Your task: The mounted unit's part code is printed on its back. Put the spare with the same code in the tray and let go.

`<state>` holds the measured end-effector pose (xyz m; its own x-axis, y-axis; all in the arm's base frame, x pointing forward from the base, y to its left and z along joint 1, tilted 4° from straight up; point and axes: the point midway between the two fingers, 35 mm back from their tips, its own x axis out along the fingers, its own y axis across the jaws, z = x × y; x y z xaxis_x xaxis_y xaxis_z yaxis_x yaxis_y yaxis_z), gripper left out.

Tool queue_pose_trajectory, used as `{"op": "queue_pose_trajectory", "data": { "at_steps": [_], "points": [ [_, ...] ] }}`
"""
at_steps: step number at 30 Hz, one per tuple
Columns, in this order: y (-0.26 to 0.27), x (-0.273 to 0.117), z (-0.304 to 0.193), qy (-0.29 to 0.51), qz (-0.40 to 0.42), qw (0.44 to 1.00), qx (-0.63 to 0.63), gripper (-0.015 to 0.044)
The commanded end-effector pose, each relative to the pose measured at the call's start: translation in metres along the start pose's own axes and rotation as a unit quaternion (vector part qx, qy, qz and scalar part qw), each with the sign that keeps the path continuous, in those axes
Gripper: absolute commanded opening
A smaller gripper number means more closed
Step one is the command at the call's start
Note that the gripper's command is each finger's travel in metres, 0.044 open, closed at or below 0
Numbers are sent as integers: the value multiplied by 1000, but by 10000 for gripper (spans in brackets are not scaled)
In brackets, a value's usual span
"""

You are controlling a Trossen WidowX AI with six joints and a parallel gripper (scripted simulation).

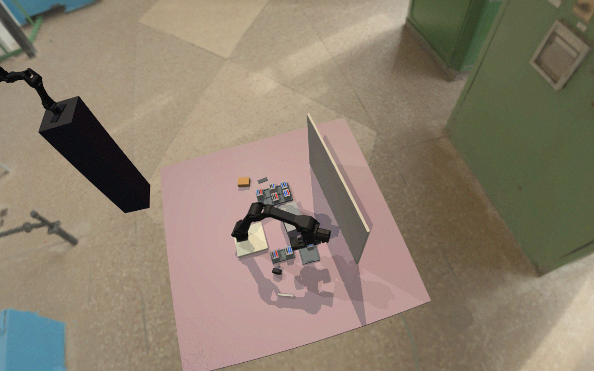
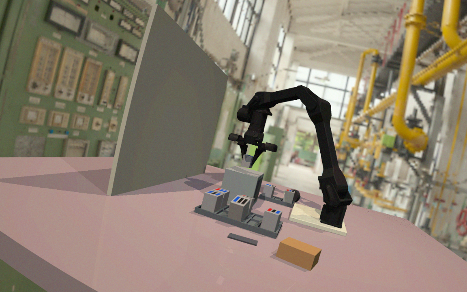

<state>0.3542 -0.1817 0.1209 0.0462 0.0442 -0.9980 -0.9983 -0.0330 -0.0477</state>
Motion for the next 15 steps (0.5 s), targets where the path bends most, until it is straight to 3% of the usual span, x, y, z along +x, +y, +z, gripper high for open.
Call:
{"op": "queue_pose_trajectory", "data": {
  "at_steps": [1,15],
  "points": [
    [0,6,1,-4,3,1000,2,0],
    [1,16,1,-4,4,1000,2,0]
  ]
}}
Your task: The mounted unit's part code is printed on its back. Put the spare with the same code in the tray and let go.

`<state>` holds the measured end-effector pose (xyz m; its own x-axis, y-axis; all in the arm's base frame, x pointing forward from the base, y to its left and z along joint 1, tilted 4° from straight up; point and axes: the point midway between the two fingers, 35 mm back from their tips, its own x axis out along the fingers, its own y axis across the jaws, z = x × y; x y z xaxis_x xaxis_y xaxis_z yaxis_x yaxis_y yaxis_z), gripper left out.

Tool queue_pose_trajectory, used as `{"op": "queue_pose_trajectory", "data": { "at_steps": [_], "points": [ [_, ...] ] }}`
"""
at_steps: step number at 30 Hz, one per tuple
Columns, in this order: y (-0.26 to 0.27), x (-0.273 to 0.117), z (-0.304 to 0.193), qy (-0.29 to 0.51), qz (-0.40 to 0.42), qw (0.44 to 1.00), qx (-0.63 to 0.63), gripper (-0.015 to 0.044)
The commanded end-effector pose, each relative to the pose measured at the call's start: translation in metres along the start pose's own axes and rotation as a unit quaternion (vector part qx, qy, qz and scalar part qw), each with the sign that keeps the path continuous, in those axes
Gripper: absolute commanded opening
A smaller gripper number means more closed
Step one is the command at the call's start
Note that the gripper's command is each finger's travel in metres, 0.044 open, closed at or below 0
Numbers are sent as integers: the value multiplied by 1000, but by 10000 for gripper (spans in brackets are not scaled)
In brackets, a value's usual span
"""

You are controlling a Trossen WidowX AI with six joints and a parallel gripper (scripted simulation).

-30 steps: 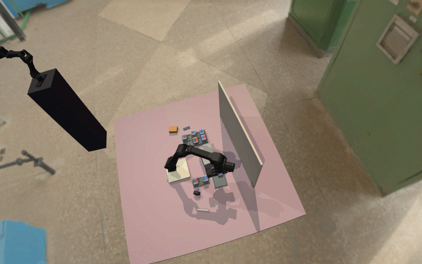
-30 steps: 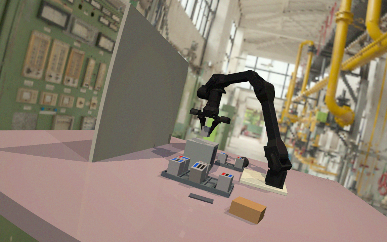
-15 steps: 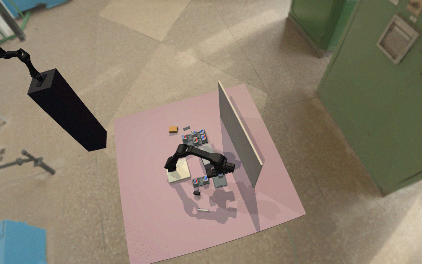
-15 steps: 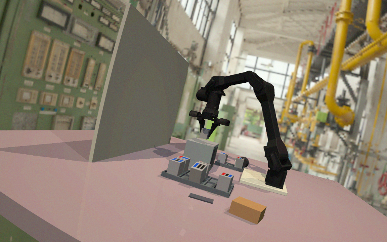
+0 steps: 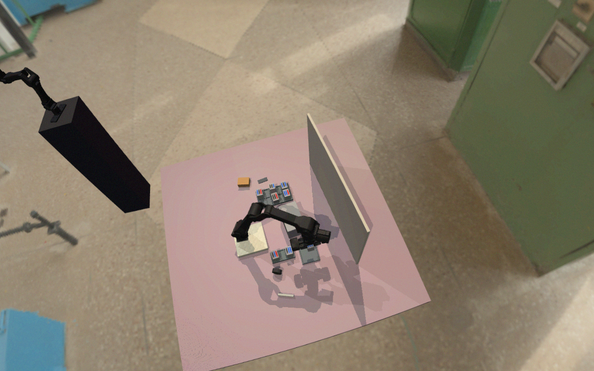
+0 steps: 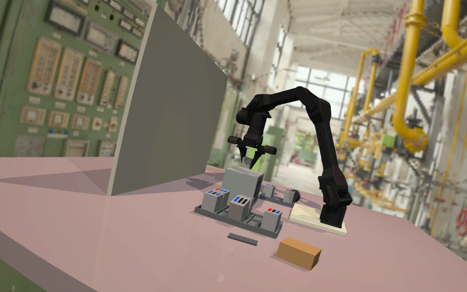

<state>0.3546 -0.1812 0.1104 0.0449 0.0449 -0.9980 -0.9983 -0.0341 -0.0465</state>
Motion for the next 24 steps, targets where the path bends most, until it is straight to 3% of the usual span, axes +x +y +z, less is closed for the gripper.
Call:
{"op": "queue_pose_trajectory", "data": {
  "at_steps": [1,24],
  "points": [
    [1,6,1,-4,3,1000,3,0],
    [2,22,1,-4,4,1000,3,0]
  ]
}}
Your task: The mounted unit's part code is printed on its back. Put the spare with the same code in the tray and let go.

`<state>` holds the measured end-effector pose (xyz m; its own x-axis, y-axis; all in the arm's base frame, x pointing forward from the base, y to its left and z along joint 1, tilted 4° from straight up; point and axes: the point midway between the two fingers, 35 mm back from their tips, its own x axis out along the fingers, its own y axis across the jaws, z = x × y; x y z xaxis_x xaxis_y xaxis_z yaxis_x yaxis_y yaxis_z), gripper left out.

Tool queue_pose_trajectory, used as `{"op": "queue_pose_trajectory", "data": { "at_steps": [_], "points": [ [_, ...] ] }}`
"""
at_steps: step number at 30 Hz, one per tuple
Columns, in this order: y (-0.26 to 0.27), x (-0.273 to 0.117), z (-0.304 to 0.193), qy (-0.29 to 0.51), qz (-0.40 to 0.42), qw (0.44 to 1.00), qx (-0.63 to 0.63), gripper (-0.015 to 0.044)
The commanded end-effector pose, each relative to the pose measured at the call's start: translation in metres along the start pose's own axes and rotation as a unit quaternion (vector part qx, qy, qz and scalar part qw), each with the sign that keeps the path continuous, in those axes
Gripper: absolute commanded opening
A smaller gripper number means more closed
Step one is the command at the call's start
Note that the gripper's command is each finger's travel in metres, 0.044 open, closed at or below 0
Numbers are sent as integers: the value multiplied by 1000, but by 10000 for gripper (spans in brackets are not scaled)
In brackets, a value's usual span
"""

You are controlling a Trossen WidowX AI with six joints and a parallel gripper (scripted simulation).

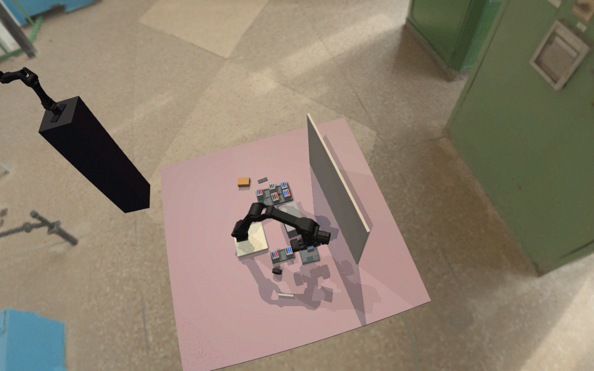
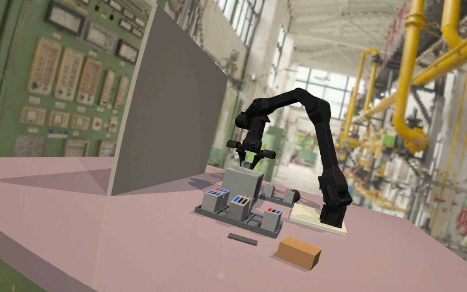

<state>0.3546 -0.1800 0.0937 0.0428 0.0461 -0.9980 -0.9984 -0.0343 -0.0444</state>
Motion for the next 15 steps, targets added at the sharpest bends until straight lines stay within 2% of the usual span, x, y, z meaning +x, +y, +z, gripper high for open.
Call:
{"op": "queue_pose_trajectory", "data": {
  "at_steps": [1,15],
  "points": [
    [1,6,1,-4,3,1000,3,0],
    [2,16,2,-4,4,1000,3,0]
  ]
}}
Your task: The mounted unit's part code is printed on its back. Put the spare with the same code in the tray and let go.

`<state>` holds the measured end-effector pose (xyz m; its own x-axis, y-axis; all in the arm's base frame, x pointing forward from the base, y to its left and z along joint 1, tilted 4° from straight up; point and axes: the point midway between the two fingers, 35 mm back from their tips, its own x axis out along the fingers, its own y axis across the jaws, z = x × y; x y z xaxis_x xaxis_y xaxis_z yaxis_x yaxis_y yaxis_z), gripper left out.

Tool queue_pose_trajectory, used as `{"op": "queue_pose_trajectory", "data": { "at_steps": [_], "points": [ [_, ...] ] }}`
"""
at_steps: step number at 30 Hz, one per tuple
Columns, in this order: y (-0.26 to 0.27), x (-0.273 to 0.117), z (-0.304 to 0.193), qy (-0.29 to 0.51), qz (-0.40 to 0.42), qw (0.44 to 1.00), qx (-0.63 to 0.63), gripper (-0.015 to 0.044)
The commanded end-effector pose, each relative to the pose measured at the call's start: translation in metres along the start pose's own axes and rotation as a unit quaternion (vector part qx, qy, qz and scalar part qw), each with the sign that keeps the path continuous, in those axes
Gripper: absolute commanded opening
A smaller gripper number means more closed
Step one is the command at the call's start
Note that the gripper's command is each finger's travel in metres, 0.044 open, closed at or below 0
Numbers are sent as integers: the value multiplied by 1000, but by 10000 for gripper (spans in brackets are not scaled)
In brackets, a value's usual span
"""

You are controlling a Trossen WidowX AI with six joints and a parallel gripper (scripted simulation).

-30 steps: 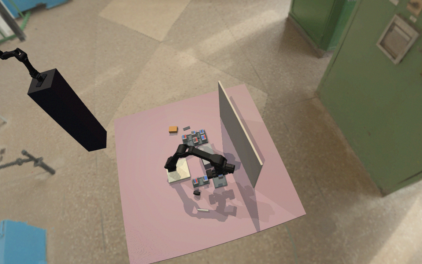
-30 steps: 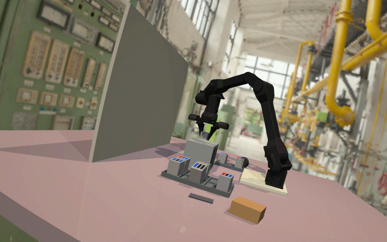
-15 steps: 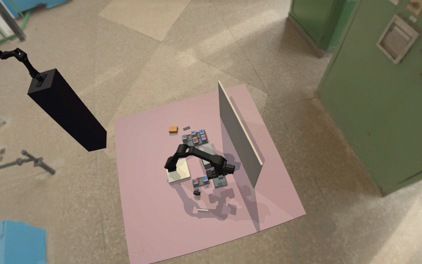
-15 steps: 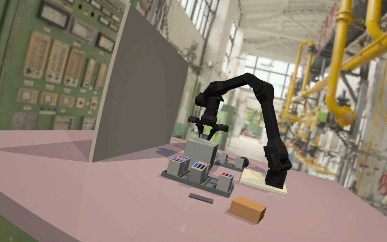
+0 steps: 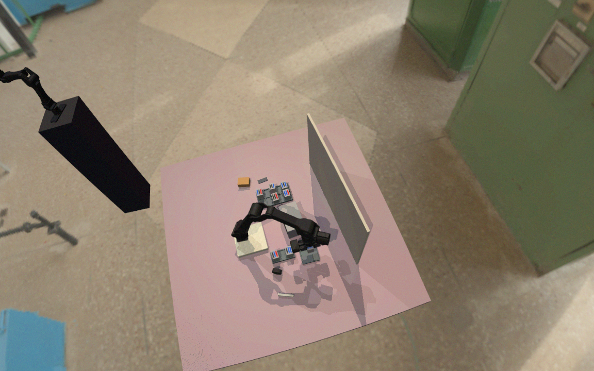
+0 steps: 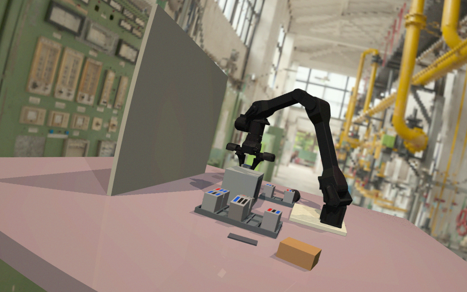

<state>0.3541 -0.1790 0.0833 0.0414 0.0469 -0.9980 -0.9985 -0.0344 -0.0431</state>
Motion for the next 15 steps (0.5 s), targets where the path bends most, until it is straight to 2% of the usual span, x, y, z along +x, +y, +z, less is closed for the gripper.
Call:
{"op": "queue_pose_trajectory", "data": {
  "at_steps": [1,15],
  "points": [
    [1,6,1,-4,3,1000,3,0],
    [2,16,2,-4,4,1000,3,0]
  ]
}}
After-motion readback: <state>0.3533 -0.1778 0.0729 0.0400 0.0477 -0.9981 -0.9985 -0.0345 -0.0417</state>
